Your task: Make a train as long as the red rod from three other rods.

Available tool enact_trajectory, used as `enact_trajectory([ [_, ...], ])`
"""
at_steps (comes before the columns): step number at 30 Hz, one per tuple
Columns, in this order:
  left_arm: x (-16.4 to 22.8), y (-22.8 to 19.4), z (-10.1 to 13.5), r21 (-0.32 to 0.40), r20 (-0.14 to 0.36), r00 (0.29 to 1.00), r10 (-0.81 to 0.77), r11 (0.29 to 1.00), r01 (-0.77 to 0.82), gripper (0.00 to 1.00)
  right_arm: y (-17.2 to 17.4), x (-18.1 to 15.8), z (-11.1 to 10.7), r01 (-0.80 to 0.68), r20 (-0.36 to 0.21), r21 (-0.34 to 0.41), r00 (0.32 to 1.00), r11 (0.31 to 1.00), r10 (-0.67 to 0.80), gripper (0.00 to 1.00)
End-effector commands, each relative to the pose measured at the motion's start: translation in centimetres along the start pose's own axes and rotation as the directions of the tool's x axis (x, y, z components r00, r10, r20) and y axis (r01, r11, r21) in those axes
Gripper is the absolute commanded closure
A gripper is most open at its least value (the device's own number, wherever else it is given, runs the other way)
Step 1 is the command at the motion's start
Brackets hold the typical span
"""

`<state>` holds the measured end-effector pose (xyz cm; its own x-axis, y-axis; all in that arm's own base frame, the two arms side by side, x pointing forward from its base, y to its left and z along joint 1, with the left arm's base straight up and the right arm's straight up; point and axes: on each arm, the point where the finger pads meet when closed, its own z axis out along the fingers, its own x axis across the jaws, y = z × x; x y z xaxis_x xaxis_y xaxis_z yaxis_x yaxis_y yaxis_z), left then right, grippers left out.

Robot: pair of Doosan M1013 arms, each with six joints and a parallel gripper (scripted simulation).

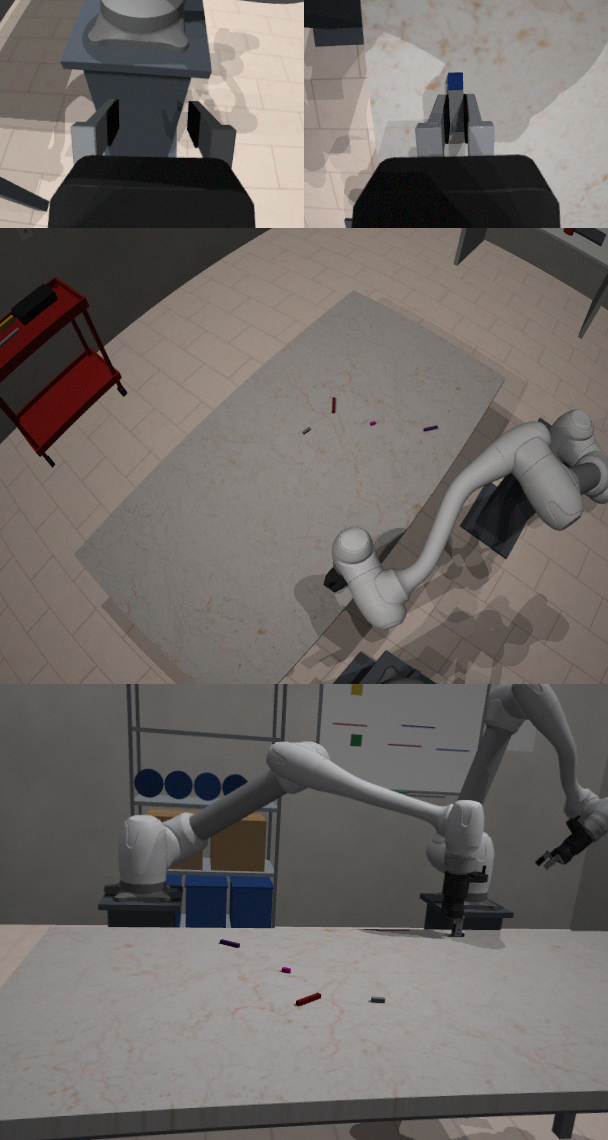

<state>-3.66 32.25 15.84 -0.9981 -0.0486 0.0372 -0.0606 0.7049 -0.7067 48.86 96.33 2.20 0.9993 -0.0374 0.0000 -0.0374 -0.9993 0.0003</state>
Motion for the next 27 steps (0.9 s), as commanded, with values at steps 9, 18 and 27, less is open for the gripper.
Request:
enact_trajectory([
  [9,0.01,-0.01,-0.04,-0.001,0.000,1.000,0.000,1.000,0.000,0.00,-0.06,0.01,-0.21,0.000,-0.001,0.002,1.000,1.000,0.000,0.58],
  [18,0.01,-0.01,-0.04,-0.001,0.000,1.000,0.000,1.000,0.000,0.00,-0.06,0.01,-0.21,0.000,-0.001,0.002,1.000,1.000,0.000,0.46],
  [27,0.01,-0.01,-0.04,-0.001,0.000,1.000,0.000,1.000,0.000,0.00,-0.06,0.01,-0.24,0.000,-0.001,0.002,1.000,1.000,0.000,0.46],
])
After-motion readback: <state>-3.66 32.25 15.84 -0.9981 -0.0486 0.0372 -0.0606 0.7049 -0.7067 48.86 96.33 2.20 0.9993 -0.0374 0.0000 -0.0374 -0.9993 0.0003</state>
